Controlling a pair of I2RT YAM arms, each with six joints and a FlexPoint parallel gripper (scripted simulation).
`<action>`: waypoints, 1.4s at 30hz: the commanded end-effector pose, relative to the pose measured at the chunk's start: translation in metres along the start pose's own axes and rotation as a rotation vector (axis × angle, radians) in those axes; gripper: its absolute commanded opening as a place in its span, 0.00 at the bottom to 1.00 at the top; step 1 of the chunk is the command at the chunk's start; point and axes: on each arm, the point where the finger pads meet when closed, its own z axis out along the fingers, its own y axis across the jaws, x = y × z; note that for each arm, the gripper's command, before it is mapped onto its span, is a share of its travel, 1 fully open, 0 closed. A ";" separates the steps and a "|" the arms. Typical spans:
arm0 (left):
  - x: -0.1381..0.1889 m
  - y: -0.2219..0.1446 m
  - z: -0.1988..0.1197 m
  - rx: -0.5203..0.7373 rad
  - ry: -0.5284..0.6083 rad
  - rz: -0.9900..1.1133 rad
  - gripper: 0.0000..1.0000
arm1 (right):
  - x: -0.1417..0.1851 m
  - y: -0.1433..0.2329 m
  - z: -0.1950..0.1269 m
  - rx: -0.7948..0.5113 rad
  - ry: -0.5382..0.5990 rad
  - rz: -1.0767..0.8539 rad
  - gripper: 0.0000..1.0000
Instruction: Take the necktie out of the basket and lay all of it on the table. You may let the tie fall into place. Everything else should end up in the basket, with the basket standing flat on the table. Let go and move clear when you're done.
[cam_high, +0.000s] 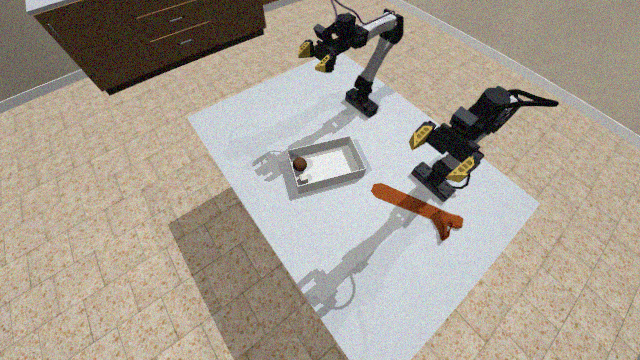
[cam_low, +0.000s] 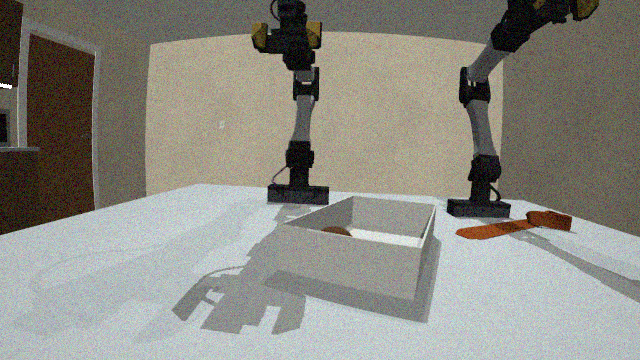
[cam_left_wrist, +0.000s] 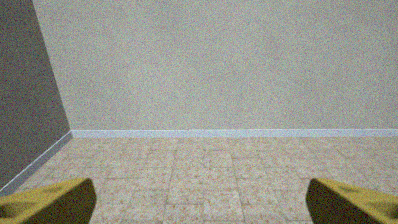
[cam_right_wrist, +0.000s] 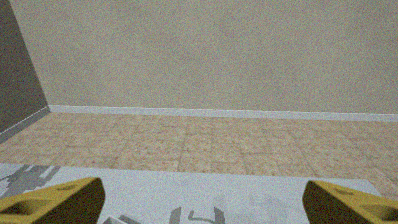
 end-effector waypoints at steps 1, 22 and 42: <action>-0.003 -0.002 -0.001 0.001 0.029 0.008 1.00 | 0.000 0.000 0.000 0.000 0.000 0.000 1.00; -0.005 -0.002 -0.001 0.001 0.029 0.008 1.00 | -0.026 0.000 -0.001 0.000 0.000 0.000 1.00; -0.005 -0.002 0.000 0.001 0.030 0.008 1.00 | -0.078 0.000 -0.002 0.000 -0.001 0.000 1.00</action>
